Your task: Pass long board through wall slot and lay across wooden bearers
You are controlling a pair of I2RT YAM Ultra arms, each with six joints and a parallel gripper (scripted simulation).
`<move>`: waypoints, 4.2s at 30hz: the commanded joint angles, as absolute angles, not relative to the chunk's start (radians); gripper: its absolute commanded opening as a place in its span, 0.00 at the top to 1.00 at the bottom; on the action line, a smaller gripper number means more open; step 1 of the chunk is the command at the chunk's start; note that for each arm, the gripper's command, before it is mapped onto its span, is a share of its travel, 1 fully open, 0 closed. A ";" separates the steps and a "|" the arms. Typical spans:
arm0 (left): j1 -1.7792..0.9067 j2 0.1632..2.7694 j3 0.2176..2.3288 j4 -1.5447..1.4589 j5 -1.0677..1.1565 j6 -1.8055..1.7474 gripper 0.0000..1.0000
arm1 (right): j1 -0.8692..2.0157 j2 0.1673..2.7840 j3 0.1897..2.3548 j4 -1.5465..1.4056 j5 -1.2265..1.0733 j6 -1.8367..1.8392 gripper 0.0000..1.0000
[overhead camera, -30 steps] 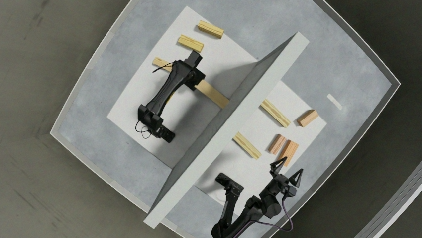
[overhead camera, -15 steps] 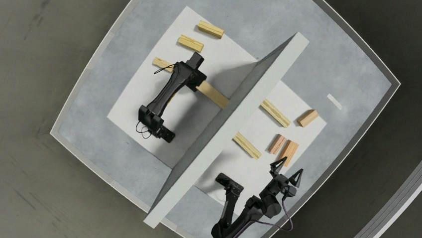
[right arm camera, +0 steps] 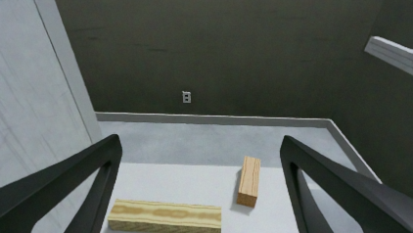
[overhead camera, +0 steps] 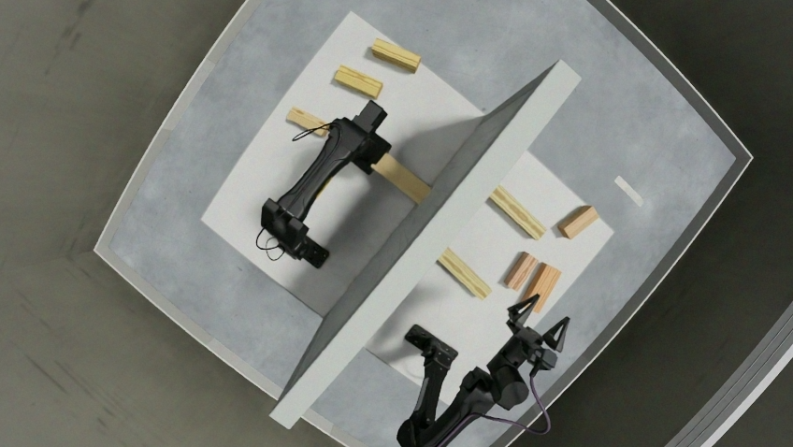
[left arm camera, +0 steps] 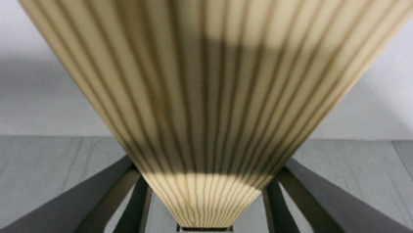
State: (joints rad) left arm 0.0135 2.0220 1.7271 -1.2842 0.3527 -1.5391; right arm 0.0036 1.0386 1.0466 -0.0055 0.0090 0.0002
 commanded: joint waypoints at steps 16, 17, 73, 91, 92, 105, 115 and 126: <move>-0.026 1.970 1.756 -1.265 0.395 -1.582 1.00 | -0.008 1.012 1.077 -0.022 0.014 -0.001 0.00; -0.028 1.970 1.752 -1.273 0.395 -1.584 1.00 | -0.008 1.012 1.077 -0.022 0.014 -0.001 0.00; -0.177 1.982 1.767 -1.204 0.383 -1.748 1.00 | -0.008 1.012 1.077 -0.022 0.014 -0.001 0.00; -0.243 2.019 1.785 -1.184 0.375 -1.820 1.00 | -0.008 1.012 1.077 -0.022 0.014 -0.001 0.00; -0.247 2.010 1.786 -1.185 0.375 -1.824 1.00 | -0.008 1.012 1.077 -0.022 0.014 -0.001 0.00; -0.289 2.017 1.807 -1.177 0.371 -1.857 1.00 | -0.008 1.012 1.077 -0.022 0.014 -0.001 0.00; -0.331 2.026 1.830 -1.185 0.367 -1.904 1.00 | -0.008 1.012 1.077 -0.022 0.014 -0.001 0.00; -0.310 2.012 1.840 -1.167 0.366 -1.893 1.00 | -0.008 1.012 1.077 -0.022 0.014 -0.001 0.00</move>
State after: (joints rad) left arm -0.3138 2.0590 1.7866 -1.1870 0.3336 -1.8870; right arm 0.0036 1.0386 1.0466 -0.0055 0.0090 0.0002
